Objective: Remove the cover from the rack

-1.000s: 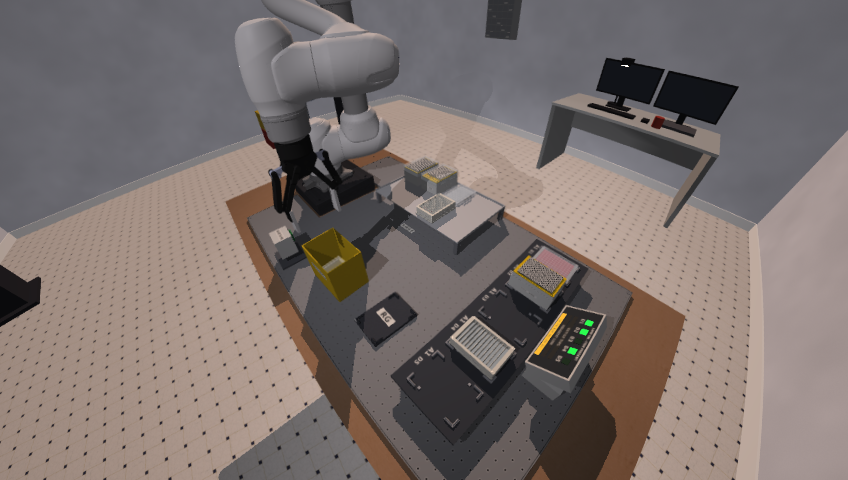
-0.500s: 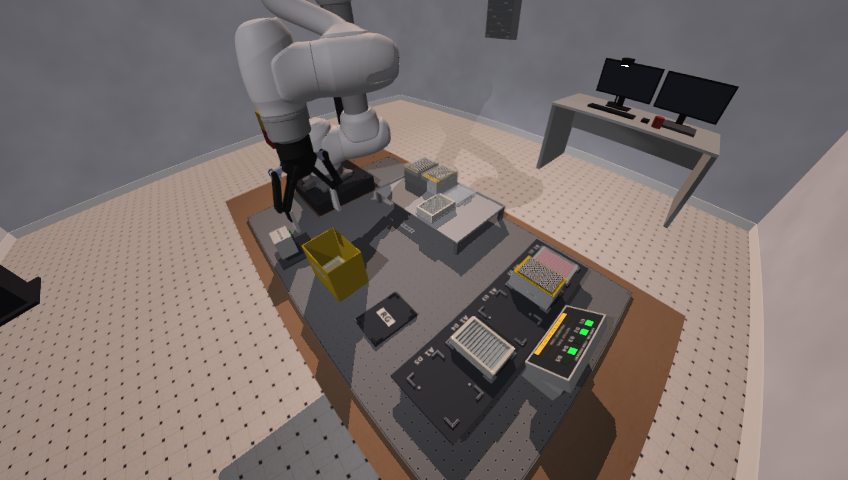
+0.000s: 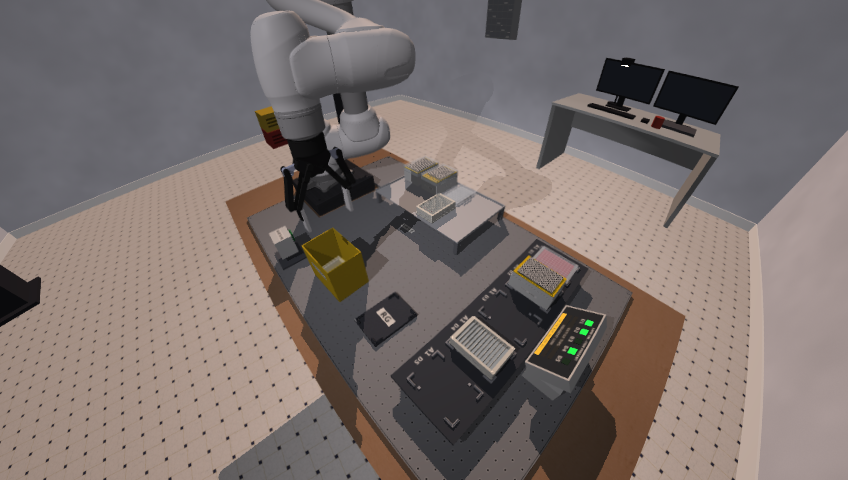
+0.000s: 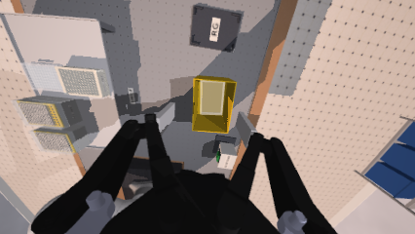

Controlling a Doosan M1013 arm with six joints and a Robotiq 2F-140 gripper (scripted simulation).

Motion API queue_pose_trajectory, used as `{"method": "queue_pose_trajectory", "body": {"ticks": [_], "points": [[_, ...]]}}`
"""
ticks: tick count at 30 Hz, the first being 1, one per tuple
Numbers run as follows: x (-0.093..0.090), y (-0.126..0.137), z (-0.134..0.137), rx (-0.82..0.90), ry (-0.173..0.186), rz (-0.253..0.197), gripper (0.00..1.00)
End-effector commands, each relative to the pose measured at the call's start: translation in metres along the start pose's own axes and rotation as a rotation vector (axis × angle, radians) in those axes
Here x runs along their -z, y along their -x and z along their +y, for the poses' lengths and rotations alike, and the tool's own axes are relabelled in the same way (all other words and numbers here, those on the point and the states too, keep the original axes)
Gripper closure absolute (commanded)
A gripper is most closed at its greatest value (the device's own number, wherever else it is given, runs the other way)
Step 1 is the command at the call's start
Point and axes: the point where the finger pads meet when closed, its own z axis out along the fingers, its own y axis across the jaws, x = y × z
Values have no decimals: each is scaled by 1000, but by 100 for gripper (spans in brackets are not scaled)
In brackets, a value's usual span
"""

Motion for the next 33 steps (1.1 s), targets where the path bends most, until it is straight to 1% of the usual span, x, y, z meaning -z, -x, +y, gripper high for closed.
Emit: {"method": "queue_pose_trajectory", "body": {"ticks": [1, 3, 18, 20, 33], "points": [[-1, -16, -16, 18, -5, -7, 23], [-1, -16, -16, 18, -5, -7, 23], [-2, -74, -63, 18, -5, -7, 23], [-2, -74, -63, 18, -5, -7, 23], [-2, -125, -104, 18, -5, -7, 23]]}}
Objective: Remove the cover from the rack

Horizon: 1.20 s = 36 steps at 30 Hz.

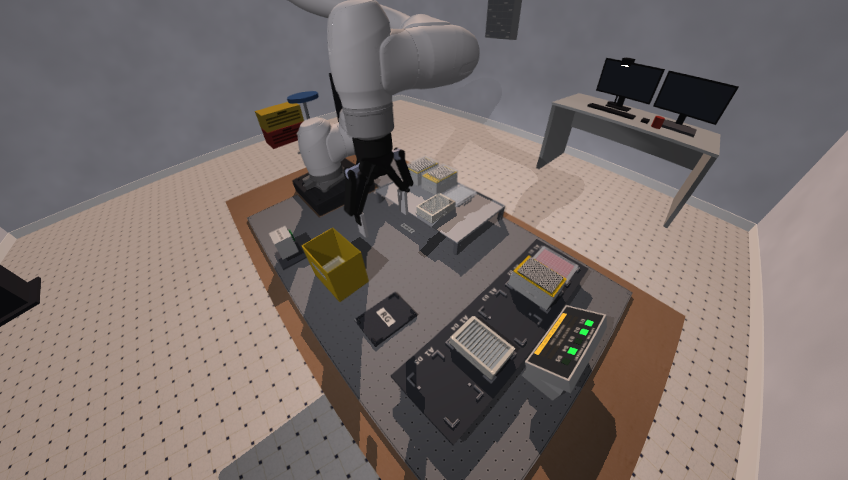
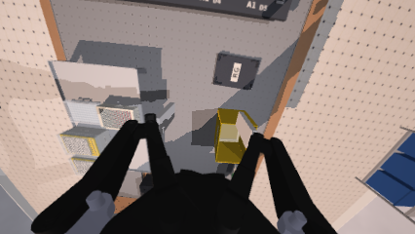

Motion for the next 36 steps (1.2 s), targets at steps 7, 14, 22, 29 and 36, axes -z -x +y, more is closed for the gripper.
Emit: {"method": "queue_pose_trajectory", "body": {"ticks": [7, 14, 22, 29, 36], "points": [[-3, -31, -28, 15, 1, -8, 23], [-4, -58, -50, 15, 1, -8, 23], [-4, -81, -68, 15, 1, -8, 23], [-4, -109, -90, 15, 1, -8, 23], [-4, -136, -112, 15, 1, -8, 23]]}}
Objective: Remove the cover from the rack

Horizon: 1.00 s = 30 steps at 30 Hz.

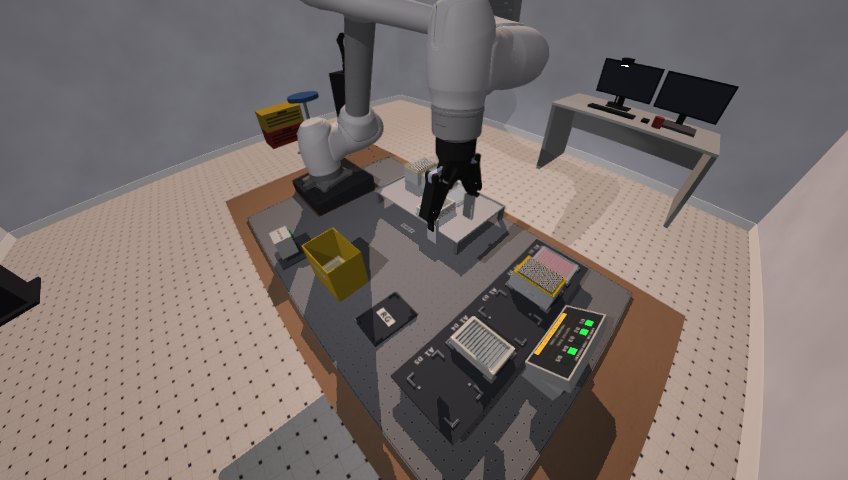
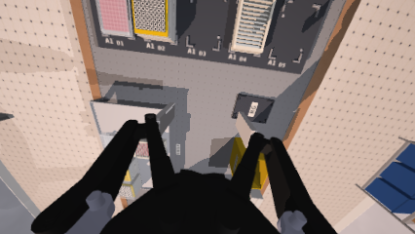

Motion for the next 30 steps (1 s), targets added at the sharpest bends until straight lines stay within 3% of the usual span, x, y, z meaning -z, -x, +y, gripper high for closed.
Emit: {"method": "queue_pose_trajectory", "body": {"ticks": [1, 30], "points": [[-5, -11, -12, 11, 3, -7, 23], [-6, -113, -93, 11, 3, -7, 23]]}}
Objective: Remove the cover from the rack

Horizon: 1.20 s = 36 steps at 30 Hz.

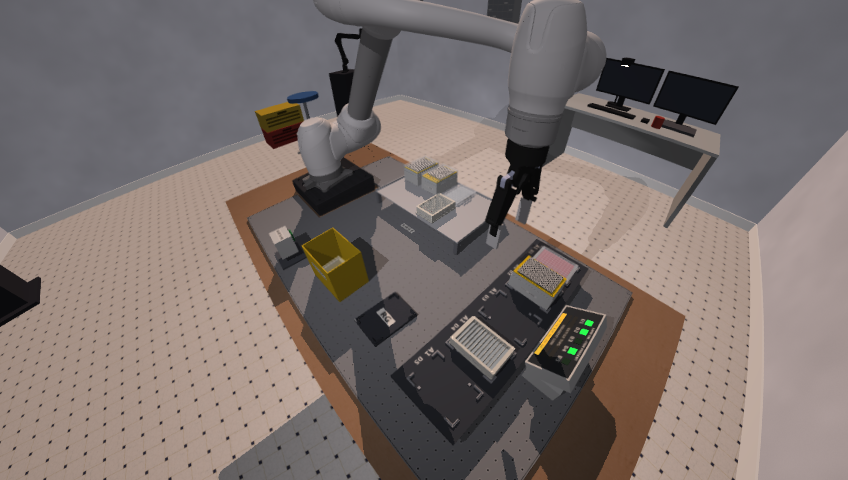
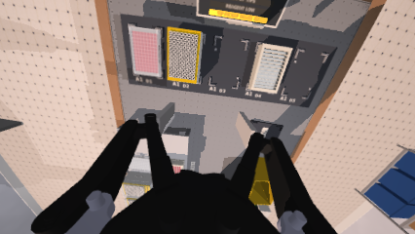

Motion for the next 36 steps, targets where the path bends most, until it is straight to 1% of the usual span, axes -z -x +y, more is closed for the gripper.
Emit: {"method": "queue_pose_trajectory", "body": {"ticks": [1, 4, 6, 21, 23, 25, 36], "points": [[-7, -15, -16, 7, 2, -6, 23], [-7, -26, -25, 7, 2, -6, 23], [-7, -26, -25, 7, 2, -6, 23], [-8, -85, -71, 7, 2, -6, 23], [-8, -85, -71, 7, 2, -6, 23], [-8, -93, -77, 7, 2, -6, 23], [-8, -93, -77, 7, 2, -6, 23]]}}
